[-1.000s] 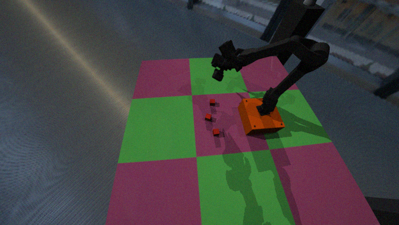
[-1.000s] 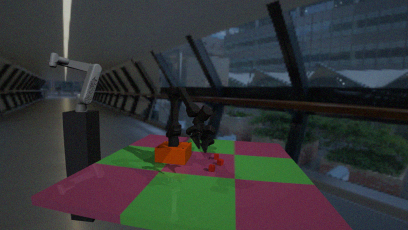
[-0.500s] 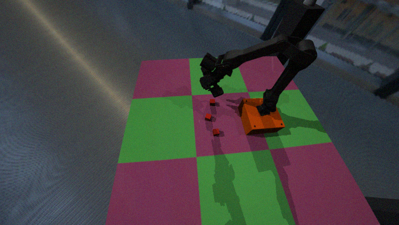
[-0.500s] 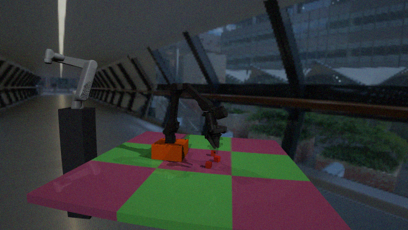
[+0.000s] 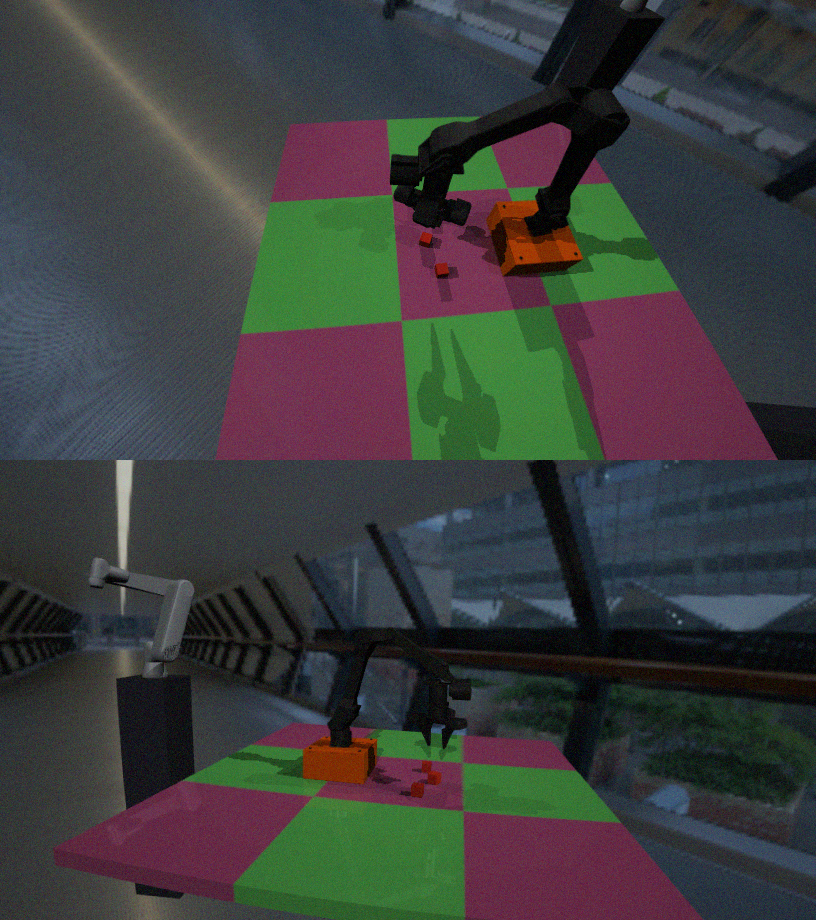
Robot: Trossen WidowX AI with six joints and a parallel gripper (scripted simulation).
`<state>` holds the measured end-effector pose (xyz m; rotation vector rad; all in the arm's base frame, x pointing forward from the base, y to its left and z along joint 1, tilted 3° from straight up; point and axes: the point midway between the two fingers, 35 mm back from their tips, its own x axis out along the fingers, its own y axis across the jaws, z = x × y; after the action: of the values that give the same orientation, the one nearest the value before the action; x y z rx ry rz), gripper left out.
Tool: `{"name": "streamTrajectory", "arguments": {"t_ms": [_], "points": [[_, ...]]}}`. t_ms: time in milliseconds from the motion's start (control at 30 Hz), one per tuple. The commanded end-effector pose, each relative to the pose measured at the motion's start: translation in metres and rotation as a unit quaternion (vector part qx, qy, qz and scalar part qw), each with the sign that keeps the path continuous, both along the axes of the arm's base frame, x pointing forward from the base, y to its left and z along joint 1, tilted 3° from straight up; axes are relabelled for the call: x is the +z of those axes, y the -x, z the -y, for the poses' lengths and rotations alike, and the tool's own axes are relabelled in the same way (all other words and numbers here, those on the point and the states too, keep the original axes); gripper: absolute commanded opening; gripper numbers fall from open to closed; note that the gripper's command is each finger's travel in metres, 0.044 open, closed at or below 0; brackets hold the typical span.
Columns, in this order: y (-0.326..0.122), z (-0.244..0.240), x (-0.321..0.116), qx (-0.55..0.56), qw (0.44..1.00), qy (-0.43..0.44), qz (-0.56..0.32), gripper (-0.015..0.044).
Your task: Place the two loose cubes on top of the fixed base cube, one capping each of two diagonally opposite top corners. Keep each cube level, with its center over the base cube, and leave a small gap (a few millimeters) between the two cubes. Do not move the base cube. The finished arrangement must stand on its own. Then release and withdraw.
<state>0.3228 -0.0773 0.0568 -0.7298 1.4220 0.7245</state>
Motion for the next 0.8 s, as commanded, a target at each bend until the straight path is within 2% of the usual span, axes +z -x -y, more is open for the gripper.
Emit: {"name": "streamTrajectory", "arguments": {"t_ms": [0,133,300,767], "points": [[-0.001,-0.010,0.002,0.028,0.999,-0.012,-0.012,0.0265],[-0.001,-0.010,-0.006,0.028,0.999,-0.012,-0.012,0.0265],[-0.001,-0.012,-0.058,0.028,0.999,-0.012,-0.012,0.0265],[0.000,-0.013,-0.078,0.028,0.999,-0.012,-0.012,0.0265]]}}
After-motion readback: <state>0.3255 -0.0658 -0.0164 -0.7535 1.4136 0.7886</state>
